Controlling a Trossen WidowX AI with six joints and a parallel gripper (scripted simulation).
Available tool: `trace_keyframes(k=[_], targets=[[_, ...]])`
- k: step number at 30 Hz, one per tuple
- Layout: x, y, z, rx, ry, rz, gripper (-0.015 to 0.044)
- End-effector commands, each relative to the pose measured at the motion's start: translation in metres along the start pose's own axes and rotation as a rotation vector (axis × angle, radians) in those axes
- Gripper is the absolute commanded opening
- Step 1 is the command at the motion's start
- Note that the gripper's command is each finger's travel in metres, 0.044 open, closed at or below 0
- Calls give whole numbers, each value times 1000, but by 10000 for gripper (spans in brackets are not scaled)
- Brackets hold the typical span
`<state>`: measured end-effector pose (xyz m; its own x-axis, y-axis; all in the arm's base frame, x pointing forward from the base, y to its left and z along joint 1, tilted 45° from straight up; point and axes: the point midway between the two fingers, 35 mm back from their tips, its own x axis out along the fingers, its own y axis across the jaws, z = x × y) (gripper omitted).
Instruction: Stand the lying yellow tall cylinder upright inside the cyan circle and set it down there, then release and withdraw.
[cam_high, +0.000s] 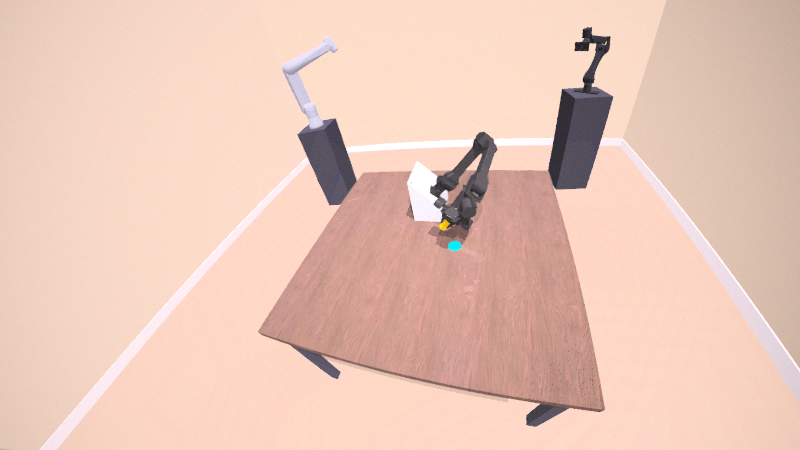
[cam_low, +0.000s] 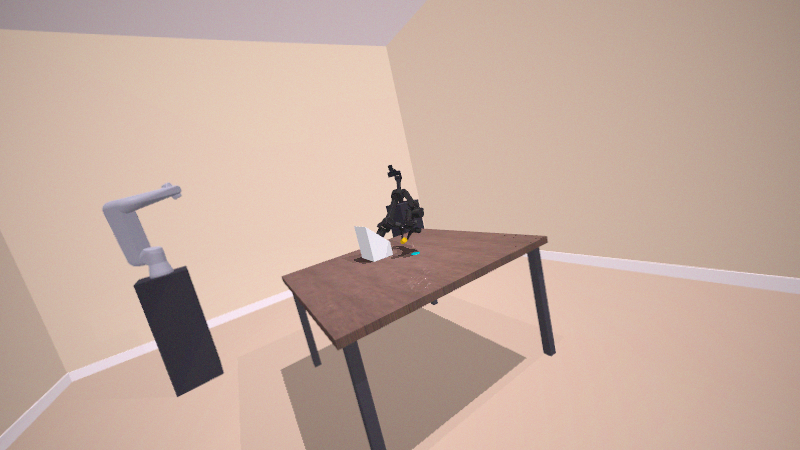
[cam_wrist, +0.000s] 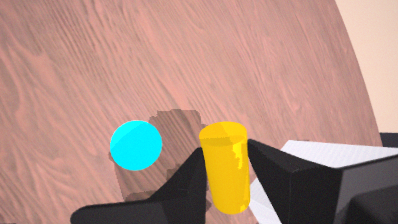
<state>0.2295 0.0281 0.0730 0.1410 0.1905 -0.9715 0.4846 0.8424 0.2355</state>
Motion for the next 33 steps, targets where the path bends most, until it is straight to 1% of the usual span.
trace_keyframes(k=[1, 33], targets=[[1, -1, 1, 4, -33, -19, 105], [4, -1, 3, 18, -223, -98, 105]])
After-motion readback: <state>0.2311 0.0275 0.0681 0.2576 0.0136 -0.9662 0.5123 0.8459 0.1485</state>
